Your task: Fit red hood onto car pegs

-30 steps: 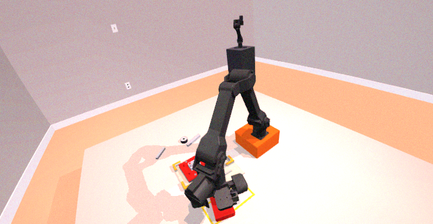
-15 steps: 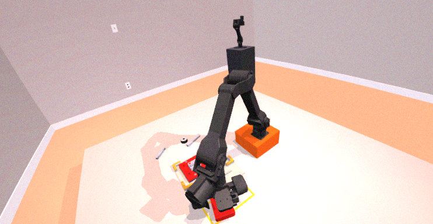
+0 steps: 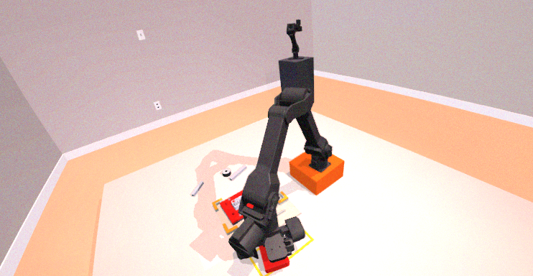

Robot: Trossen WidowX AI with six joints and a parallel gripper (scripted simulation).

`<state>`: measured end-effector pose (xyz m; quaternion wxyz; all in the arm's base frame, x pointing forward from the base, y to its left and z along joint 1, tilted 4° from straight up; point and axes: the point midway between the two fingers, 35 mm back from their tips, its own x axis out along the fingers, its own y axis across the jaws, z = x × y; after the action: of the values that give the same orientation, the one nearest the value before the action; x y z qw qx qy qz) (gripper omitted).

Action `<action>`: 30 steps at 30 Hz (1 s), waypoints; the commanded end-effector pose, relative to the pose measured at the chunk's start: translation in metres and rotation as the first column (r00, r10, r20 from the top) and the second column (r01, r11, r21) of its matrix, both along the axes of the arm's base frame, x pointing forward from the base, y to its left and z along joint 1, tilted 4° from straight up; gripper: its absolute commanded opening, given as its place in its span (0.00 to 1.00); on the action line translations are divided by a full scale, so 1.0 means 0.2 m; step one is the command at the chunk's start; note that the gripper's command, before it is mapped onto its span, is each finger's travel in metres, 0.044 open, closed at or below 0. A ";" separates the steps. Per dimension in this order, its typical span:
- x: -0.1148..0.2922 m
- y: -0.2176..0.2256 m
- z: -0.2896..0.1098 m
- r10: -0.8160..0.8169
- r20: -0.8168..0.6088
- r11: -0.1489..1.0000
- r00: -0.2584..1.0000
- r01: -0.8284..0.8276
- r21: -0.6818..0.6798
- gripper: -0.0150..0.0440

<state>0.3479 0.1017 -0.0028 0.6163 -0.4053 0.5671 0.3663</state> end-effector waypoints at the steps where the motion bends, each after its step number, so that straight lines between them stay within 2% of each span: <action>1: 0.00 0.00 -0.01 0.006 0.000 1.000 1.000 -0.006 0.002 1.00; 5: 0.00 0.00 0.00 0.000 0.000 1.000 1.000 0.000 0.000 0.82; 14: 0.00 0.00 0.00 0.000 0.000 1.000 1.000 0.000 0.000 0.72; 24: -0.01 0.00 0.08 0.000 -0.002 1.000 1.000 0.000 0.000 0.28; 30: -0.02 0.00 0.21 0.000 -0.002 1.000 1.000 0.000 0.000 0.25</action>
<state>0.3422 0.1010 0.0202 0.6099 -0.4041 0.5728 0.3695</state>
